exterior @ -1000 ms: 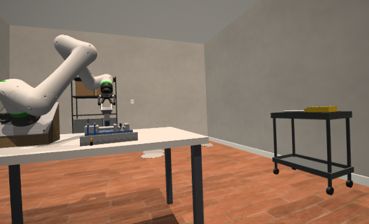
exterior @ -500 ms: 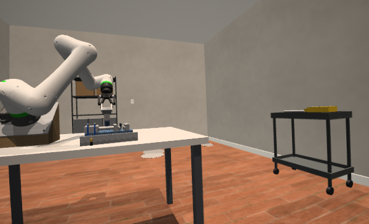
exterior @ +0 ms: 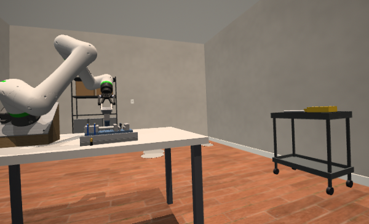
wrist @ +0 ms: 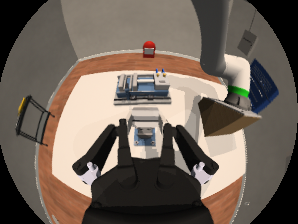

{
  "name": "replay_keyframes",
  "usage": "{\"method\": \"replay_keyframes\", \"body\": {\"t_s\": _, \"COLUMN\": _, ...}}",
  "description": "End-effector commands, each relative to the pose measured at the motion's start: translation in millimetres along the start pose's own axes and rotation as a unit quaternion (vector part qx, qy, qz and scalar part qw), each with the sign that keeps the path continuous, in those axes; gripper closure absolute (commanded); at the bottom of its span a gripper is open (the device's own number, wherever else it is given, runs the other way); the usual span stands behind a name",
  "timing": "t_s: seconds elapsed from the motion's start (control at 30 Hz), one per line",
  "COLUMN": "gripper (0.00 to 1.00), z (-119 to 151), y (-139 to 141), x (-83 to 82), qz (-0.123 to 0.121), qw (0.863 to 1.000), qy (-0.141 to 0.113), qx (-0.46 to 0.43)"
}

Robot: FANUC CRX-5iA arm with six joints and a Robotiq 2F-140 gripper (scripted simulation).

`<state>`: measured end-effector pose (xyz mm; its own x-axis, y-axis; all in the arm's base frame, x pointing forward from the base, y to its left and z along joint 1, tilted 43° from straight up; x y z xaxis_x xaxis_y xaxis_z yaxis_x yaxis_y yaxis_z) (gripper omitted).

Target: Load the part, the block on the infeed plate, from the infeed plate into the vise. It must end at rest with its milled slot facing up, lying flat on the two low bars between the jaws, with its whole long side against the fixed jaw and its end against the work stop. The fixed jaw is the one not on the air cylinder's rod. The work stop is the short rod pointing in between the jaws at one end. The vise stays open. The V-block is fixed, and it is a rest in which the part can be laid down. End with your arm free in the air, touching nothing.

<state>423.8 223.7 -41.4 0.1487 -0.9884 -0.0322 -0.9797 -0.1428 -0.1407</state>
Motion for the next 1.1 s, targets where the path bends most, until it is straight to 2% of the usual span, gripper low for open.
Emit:
{"method": "replay_keyframes", "body": {"t_s": 0.0, "gripper": 1.0, "z": 0.0, "y": -0.1, "x": -0.2, "qz": 0.0, "qw": 1.0, "qy": 0.0, "qx": 0.0}}
{"method": "replay_keyframes", "body": {"t_s": 0.6, "gripper": 1.0, "z": -0.4, "y": -0.1, "x": -0.2, "qz": 0.0, "qw": 1.0, "qy": -0.002, "qx": 0.0}}
{"method": "replay_keyframes", "body": {"t_s": 1.07, "gripper": 1.0, "z": -3.0, "y": -0.5, "x": 0.0, "qz": 0.003, "qw": 1.0, "qy": -0.018, "qx": 0.0}}
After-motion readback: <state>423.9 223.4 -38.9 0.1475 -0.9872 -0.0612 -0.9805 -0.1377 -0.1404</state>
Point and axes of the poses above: the point where the finger pads meet when closed, its own x axis out along the fingers, its own y axis across the jaws, z = x × y, the point moved 6 cm from there along -x, back along the fingers, and after that the axes turned 10 degrees about x, right-handed, at the moved point
